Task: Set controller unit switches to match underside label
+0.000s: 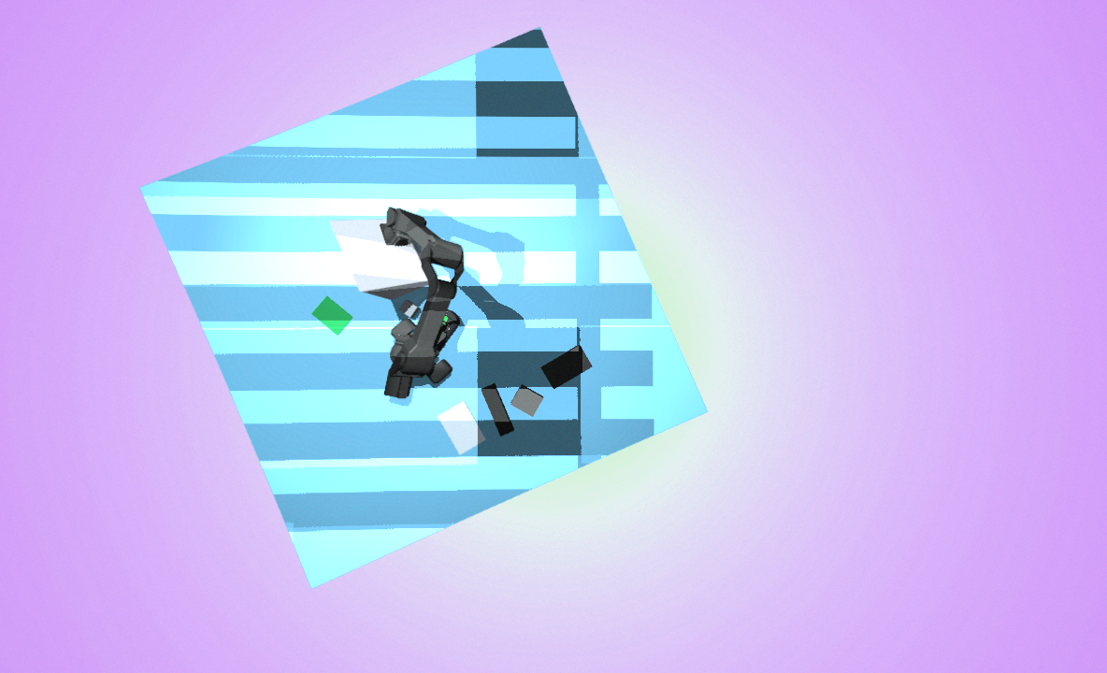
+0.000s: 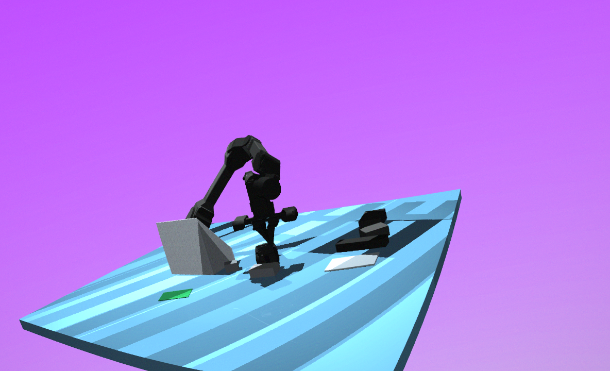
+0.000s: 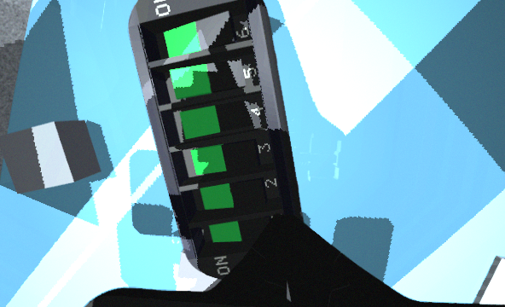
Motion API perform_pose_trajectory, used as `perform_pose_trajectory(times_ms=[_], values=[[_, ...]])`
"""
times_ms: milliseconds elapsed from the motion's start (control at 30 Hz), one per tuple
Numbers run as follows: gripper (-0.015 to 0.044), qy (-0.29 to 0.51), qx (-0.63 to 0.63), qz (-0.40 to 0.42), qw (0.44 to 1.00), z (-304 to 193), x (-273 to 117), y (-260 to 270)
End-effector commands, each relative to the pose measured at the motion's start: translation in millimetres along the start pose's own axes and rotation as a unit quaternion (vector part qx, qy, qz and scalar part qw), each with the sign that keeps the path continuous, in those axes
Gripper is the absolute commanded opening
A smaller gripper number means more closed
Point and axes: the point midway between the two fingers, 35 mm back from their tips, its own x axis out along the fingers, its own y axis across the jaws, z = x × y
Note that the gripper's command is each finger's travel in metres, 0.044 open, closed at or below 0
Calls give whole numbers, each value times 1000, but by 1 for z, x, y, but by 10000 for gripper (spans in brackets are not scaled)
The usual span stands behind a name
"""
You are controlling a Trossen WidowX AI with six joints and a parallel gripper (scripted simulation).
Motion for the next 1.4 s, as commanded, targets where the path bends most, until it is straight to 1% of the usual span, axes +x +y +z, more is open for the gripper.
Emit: perform_pose_trajectory(times_ms=[0, 267, 667, 767, 833, 1000, 1133, 1367], values=[[0, 1, -43, -49, 998, -14, 0, 25], [0, 29, -123, -142, 982, -29, 3, 79], [0, 29, -125, -143, 981, -29, 3, 80], [0, 29, -121, -137, 983, -28, 3, 79], [0, 28, -120, -118, 985, -15, 0, 71], [0, 33, -119, -44, 991, 43, -8, 44], [0, 43, -119, 0, 992, 86, -12, 35], [0, 43, -119, 2, 992, 88, -12, 34]])
